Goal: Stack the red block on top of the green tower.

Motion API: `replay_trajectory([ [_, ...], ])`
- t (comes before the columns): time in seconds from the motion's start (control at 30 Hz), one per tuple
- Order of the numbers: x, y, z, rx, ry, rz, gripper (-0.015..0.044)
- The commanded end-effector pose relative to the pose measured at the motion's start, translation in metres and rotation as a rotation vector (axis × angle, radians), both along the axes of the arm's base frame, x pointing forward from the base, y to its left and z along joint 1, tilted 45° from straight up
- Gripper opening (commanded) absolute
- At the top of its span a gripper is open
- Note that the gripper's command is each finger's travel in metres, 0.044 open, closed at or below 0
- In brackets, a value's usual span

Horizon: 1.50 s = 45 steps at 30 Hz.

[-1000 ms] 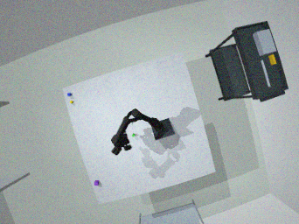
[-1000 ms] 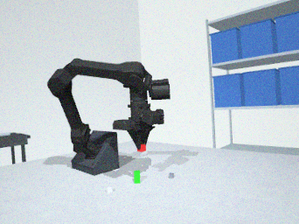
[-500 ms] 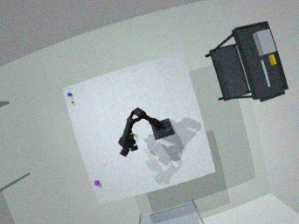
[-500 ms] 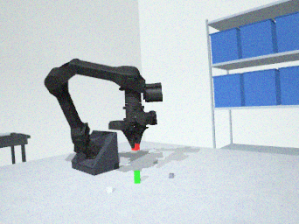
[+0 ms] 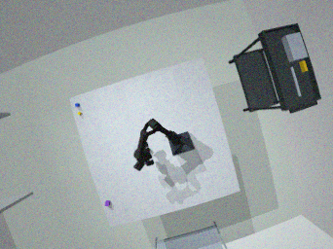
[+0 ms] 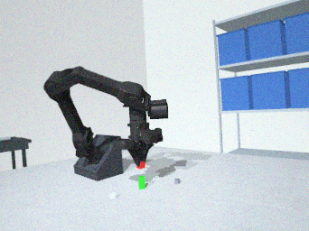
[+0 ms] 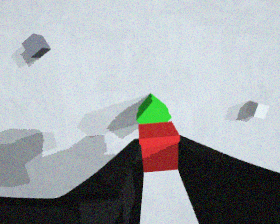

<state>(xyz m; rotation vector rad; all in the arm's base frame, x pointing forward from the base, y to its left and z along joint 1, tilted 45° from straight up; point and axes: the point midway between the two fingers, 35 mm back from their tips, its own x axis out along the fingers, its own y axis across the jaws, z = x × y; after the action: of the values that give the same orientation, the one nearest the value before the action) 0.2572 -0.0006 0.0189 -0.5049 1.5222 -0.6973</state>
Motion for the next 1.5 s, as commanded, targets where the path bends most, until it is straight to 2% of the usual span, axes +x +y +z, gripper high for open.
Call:
replay_trajectory([
  [0.0,0.0,-0.008,-0.008,-0.005,0.0,0.007,0.0],
  [0.2,-0.001,-0.021,-0.021,-0.006,0.0,0.007,0.0],
  [1.2,-0.001,-0.019,-0.018,-0.006,0.0,0.007,0.0],
  [1.47,-0.002,-0.021,-0.021,-0.002,0.001,0.003,0.021],
])
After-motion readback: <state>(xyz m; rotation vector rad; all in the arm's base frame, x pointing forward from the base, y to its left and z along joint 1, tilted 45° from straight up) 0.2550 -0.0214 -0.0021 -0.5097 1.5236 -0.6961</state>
